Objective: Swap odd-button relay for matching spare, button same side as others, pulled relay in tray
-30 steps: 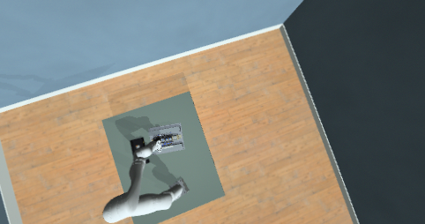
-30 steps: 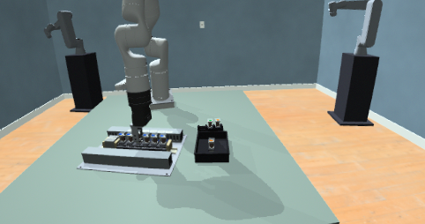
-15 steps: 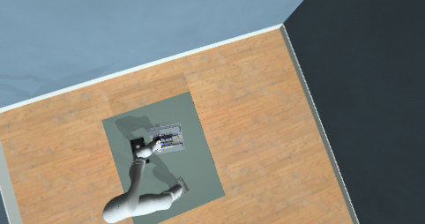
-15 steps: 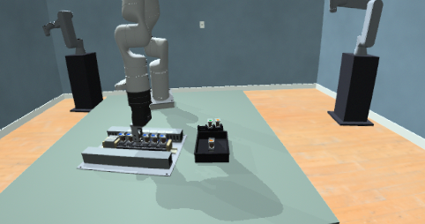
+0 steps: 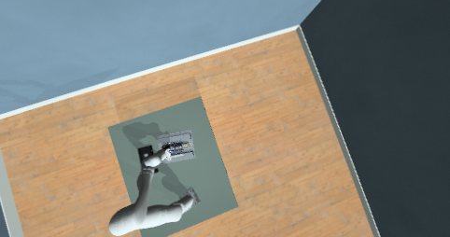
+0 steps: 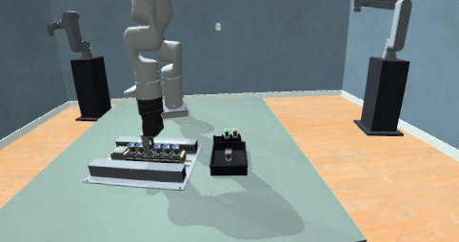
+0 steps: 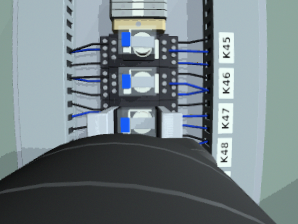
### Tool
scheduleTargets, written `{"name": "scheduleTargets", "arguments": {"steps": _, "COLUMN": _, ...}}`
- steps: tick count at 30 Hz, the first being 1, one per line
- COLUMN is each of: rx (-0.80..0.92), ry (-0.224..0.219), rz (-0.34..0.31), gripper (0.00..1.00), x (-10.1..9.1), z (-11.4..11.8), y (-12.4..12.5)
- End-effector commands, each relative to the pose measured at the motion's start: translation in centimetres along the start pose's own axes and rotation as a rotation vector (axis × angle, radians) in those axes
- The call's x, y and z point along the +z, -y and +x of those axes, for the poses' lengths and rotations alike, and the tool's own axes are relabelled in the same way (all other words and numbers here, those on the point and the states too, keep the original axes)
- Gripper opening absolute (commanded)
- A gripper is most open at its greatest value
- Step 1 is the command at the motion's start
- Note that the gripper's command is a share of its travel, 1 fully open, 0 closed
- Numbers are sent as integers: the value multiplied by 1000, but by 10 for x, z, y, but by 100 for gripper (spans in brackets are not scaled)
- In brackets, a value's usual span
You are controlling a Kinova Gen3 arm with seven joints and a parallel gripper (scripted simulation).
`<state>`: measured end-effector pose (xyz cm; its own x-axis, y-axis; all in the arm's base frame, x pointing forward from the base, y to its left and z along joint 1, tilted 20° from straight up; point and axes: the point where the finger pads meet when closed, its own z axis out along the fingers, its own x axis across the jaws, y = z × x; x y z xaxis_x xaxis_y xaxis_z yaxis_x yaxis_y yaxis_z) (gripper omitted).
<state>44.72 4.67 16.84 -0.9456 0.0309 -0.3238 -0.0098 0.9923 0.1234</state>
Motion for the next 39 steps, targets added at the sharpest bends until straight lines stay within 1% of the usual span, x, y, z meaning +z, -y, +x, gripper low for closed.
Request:
{"name": "scheduleTargets", "arguments": {"steps": 1, "rx": 0, "ry": 1, "rz": 0, "gripper": 0, "x": 0, "z": 0, "y": 0}}
{"name": "scheduleTargets", "arguments": {"steps": 39, "rx": 0, "ry": 1, "rz": 0, "gripper": 0, "x": 4, "z": -1, "y": 0}}
